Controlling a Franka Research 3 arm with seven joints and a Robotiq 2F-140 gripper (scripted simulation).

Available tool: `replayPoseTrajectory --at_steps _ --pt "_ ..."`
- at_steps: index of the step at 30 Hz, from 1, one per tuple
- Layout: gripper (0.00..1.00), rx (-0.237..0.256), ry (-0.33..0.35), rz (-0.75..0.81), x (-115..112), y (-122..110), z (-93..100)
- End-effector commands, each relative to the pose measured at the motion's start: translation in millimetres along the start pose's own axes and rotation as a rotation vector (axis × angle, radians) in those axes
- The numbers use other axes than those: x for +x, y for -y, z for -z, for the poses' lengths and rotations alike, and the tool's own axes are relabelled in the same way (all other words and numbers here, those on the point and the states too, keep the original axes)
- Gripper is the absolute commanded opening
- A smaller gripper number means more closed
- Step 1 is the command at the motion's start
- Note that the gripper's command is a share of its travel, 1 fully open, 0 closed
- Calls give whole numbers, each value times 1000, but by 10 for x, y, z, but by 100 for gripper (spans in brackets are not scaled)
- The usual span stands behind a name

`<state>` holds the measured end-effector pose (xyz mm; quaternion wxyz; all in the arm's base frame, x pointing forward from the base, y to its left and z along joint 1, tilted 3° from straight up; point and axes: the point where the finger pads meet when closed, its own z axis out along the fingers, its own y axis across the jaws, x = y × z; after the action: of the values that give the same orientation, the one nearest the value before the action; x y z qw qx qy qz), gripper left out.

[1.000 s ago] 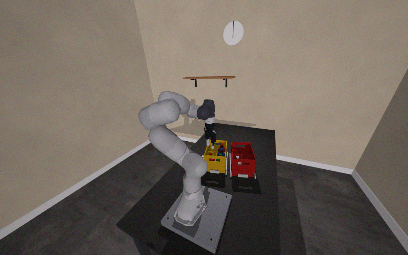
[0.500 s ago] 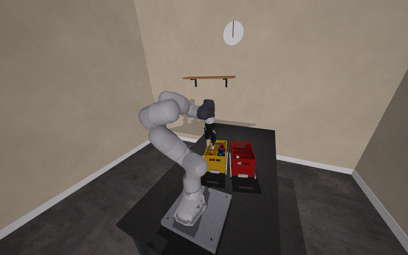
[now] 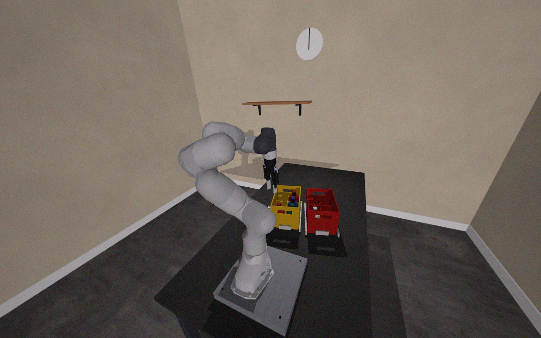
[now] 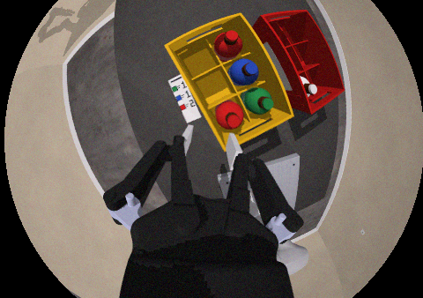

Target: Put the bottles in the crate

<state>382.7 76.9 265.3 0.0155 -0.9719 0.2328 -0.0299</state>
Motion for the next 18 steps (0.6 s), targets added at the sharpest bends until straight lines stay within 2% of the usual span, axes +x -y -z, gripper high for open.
replayPoseTrajectory --at_steps 1,18 --pt "38 -3 17 -41 -104 101 39" --pt "38 -3 17 -41 -380 735 330"
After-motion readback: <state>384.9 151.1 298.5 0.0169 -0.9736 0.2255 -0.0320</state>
